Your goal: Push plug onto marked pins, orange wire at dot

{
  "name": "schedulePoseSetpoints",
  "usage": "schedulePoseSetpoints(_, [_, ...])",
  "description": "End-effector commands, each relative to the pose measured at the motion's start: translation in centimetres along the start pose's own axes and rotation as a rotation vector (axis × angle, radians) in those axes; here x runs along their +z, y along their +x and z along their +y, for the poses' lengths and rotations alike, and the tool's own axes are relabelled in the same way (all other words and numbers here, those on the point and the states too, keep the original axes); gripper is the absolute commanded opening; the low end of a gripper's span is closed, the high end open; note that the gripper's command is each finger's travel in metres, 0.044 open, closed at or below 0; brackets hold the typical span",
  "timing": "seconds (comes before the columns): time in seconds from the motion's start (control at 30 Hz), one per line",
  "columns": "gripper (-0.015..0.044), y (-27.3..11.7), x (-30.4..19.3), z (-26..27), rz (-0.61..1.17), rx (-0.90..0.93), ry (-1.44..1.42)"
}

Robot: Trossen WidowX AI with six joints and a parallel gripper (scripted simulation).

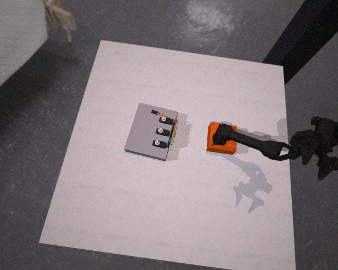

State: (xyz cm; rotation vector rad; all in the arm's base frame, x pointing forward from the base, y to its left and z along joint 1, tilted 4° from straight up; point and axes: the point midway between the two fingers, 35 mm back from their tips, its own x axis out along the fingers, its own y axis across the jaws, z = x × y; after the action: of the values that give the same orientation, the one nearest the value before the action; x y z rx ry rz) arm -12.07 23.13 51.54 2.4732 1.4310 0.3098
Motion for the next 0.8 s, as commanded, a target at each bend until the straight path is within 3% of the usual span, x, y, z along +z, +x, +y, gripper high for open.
schedulePoseSetpoints(0.0, [0.0374,0.0,0.0,0.0,0.0,0.0,0.001])
schedulePoseSetpoints(0.33, [0.0115,-0.1,-0.3,1.5,0.026,0.027,0.094])
schedulePoseSetpoints(0.77, [0.0115,-0.4,-0.7,3.5,0.07,0.066,0.188])
